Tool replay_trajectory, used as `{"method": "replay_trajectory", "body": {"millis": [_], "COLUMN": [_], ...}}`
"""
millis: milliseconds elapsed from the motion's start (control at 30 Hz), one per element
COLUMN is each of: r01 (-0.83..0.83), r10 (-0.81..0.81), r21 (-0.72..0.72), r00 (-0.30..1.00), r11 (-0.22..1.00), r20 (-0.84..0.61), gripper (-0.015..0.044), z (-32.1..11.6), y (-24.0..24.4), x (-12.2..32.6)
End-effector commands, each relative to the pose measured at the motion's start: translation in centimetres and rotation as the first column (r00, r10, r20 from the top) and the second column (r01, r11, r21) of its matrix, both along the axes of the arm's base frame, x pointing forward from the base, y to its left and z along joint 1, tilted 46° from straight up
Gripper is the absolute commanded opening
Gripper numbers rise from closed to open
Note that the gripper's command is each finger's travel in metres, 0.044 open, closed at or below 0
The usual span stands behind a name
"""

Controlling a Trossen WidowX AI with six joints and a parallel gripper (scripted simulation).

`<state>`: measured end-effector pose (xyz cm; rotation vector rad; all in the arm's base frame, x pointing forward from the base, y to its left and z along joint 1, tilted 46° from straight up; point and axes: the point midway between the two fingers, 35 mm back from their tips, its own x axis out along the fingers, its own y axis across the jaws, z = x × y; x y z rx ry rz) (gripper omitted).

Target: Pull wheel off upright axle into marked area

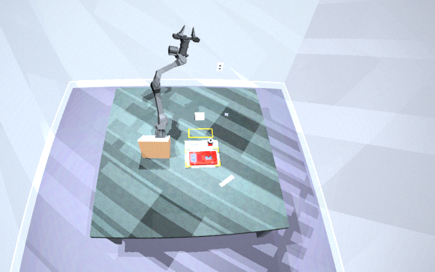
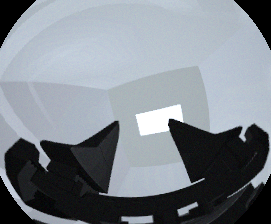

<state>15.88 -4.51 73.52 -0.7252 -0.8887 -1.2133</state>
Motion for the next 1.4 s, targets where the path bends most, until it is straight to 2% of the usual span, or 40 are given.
{"method": "replay_trajectory", "body": {"millis": [0,200,400,600,800,1067,1367], "r01": [-0.063,-0.208,-0.356,-0.492,-0.572,-0.546,-0.312], "r10": [0.056,0.183,0.318,0.468,0.618,0.807,0.961], "r21": [-0.055,-0.078,-0.025,0.1,0.294,0.61,0.911], "r00": [0.992,0.95,0.863,0.717,0.527,0.254,0.034], "r11": [0.996,0.975,0.934,0.865,0.766,0.574,0.271], "r20": [-0.117,-0.251,-0.393,-0.517,-0.583,-0.533,-0.274], "gripper": [0.03,0.03,0.03,0.03,0.03,0.03,0.03], "z": [-1.2,-3.5,-7.3,-12.1,-18.0,-27.3,-38.6], "y": [1.0,1.9,2.0,2.0,1.7,0.9,-0.1], "x": [5.3,12.0,18.9,25.0,30.2,35.2,37.8]}}
